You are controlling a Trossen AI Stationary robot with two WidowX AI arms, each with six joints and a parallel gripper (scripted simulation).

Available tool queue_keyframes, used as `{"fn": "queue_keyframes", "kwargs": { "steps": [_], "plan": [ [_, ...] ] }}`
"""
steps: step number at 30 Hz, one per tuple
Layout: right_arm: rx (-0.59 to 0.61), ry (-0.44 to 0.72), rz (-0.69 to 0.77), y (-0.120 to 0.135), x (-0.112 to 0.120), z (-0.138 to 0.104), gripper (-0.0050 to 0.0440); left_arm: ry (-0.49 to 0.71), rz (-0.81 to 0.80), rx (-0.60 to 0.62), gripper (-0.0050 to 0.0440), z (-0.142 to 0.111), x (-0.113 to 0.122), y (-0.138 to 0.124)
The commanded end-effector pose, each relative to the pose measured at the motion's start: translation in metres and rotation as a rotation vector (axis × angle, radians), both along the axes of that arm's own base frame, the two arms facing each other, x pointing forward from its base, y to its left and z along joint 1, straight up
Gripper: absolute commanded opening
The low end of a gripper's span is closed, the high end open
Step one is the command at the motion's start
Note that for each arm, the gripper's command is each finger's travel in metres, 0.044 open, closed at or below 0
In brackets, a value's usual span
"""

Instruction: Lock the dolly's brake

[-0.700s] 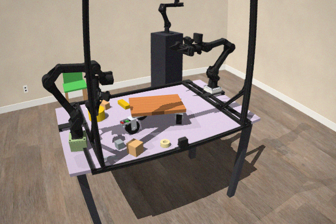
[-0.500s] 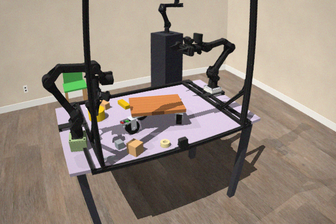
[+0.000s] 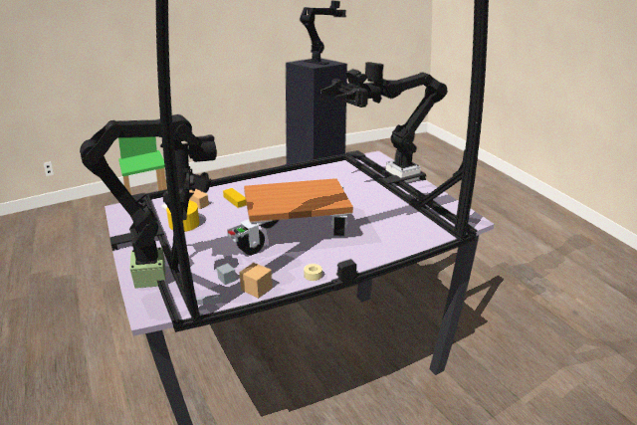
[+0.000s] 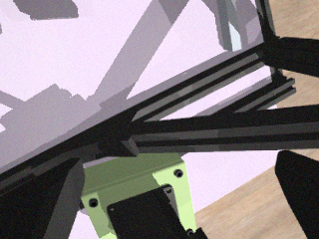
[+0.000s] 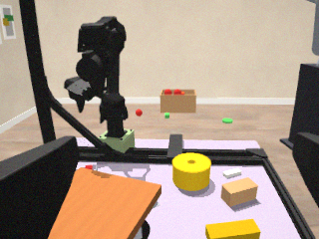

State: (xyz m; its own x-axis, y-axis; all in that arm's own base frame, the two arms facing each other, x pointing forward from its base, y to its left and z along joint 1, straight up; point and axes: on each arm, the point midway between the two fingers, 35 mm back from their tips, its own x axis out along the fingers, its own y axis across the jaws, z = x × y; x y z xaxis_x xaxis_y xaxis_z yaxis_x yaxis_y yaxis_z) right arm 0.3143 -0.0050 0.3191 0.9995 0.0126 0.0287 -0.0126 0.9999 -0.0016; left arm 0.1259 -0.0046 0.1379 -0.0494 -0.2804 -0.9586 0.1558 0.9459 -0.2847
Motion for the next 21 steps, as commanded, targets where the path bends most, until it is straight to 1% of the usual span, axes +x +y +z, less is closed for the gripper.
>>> {"fn": "queue_keyframes", "kwargs": {
  "steps": [1, 6, 11, 13, 16, 17, 21],
  "plan": [
    [-0.006, -0.014, -0.013, -0.022, -0.012, 0.014, 0.0440, 0.009, 0.053, 0.033, 0.0320, -0.001, 0.014, 0.007],
    [-0.013, -0.003, -0.013, -0.051, -0.041, 0.028, 0.0440, 0.028, 0.157, 0.090, 0.0200, -0.005, 0.038, 0.018],
    [-0.015, 0.008, -0.013, -0.066, -0.075, 0.039, 0.0440, 0.040, 0.265, 0.145, 0.0080, -0.011, 0.063, 0.029],
    [-0.015, 0.008, -0.013, -0.066, -0.075, 0.039, 0.0440, 0.040, 0.265, 0.145, 0.0080, -0.011, 0.063, 0.029],
    [-0.013, 0.015, -0.013, -0.068, -0.096, 0.045, 0.0440, 0.044, 0.331, 0.177, 0.0008, -0.015, 0.078, 0.035],
    [-0.013, 0.017, -0.013, -0.068, -0.103, 0.047, 0.0440, 0.045, 0.353, 0.188, 0.0000, -0.016, 0.083, 0.037],
    [-0.009, 0.023, -0.013, -0.061, -0.128, 0.054, 0.0440, 0.045, 0.442, 0.229, 0.0000, -0.023, 0.103, 0.045]
  ]
}}
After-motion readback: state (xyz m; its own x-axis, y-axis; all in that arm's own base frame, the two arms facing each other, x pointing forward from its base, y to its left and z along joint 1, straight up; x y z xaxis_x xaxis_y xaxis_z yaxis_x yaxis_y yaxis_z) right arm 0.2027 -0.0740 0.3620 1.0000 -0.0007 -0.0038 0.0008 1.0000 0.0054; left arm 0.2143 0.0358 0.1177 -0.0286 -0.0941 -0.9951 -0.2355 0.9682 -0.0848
